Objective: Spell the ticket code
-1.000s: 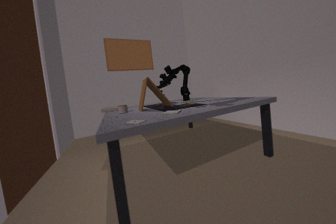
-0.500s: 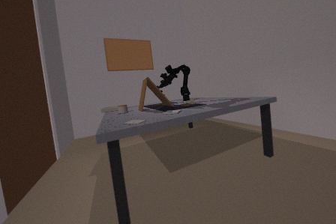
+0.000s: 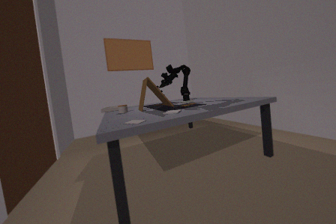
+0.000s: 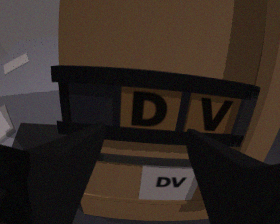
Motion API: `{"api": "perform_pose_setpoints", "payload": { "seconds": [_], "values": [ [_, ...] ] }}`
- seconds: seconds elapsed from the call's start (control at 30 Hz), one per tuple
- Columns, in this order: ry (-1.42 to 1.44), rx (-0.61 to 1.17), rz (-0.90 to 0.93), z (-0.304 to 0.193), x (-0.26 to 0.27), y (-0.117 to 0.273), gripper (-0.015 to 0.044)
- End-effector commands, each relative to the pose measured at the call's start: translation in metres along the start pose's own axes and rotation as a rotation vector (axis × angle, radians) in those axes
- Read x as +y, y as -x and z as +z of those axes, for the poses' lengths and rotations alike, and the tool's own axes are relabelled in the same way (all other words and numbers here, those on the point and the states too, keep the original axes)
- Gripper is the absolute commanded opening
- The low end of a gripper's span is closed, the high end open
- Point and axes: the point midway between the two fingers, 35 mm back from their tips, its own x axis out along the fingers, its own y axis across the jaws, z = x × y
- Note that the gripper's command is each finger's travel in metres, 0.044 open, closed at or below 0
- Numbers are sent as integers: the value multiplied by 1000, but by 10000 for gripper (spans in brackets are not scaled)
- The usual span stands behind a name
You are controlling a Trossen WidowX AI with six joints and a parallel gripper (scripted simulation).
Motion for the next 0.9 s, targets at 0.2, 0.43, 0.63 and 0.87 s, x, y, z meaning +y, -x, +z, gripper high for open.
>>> {"api": "perform_pose_setpoints", "payload": {
  "seconds": [0.2, 0.43, 0.63, 0.87],
  "values": [
    [-6, -4, -4, 1, -2, 5, 295],
    [-6, -4, -4, 2, -2, 7, 295],
    [-5, -4, -4, 3, -3, 8, 295],
    [-5, -4, -4, 3, -3, 8, 295]
  ]
}}
